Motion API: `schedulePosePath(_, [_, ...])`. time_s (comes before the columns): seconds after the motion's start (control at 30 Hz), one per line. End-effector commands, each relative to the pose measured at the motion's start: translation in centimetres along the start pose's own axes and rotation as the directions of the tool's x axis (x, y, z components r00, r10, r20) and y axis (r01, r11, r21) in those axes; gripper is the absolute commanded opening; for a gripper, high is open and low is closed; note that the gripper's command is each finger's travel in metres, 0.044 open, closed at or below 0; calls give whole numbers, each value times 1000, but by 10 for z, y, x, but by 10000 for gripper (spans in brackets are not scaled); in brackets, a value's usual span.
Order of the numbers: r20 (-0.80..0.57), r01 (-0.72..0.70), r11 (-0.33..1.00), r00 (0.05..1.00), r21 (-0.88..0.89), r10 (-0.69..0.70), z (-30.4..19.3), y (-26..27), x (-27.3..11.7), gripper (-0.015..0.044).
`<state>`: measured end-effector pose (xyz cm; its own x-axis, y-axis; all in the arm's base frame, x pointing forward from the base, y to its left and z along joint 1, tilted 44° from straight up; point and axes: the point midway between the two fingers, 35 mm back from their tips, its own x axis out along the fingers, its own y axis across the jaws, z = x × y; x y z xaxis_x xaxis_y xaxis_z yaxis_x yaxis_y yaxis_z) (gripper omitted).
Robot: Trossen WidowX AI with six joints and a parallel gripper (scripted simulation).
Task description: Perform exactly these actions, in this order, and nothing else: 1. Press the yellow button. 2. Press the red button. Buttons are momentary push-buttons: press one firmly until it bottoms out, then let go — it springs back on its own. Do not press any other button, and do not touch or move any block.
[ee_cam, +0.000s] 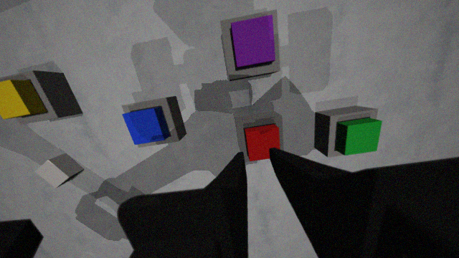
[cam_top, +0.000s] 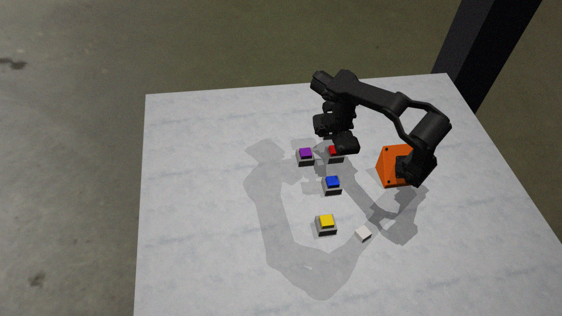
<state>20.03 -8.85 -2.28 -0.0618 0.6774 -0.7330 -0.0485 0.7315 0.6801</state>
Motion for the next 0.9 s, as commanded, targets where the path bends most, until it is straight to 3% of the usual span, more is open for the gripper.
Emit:
schedulePosePath(0.0, [-7,65,997,998,-32,-65,27,32,-18,204])
schedulePosePath(0.27, [34,57,998,998,-14,-57,66,145,-46,400])
schedulePosePath(0.57, [48,-38,999,998,4,38,50,277,-64,400])
schedulePosePath(0.87, [46,-49,999,998,5,49,45,288,-65,400])
